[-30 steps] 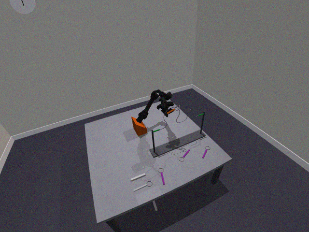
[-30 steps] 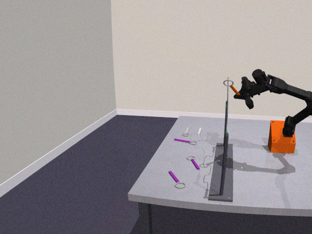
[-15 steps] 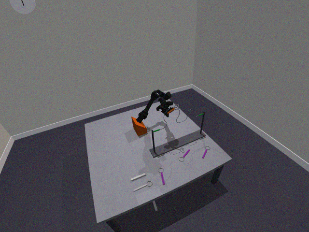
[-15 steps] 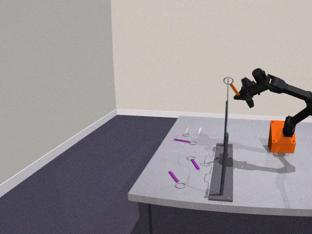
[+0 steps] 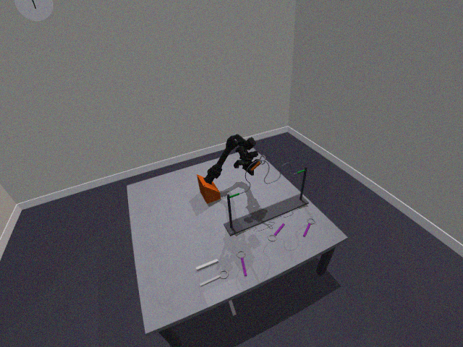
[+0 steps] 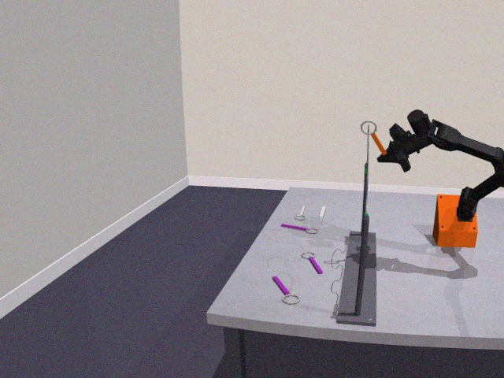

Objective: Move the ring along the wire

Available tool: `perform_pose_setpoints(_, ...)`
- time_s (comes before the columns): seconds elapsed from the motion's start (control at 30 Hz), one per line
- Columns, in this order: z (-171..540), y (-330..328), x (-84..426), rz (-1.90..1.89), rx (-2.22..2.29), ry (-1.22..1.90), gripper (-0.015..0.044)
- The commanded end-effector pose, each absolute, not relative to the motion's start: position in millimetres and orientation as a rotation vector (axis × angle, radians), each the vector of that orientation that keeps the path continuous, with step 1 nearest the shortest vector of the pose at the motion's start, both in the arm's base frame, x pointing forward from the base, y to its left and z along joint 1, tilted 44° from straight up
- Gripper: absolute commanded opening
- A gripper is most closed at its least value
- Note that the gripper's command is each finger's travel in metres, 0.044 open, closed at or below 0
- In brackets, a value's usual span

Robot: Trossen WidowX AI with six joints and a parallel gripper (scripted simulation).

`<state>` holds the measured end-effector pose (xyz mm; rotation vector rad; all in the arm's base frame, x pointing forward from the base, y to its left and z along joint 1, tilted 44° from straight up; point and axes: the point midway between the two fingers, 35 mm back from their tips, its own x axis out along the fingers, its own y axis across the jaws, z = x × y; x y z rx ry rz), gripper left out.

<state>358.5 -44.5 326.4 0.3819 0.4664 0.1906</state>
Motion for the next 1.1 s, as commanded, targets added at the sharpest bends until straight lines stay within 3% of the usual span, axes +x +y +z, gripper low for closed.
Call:
perform_pose_setpoints(0.0, 323.7, -42.8, 358.3, 0.202, 0.433, 0.468, -0.0150)
perform_pose_setpoints(1.07, 330.1, -32.6, 358.6, 0.297, 0.823, 0.417, -0.0150)
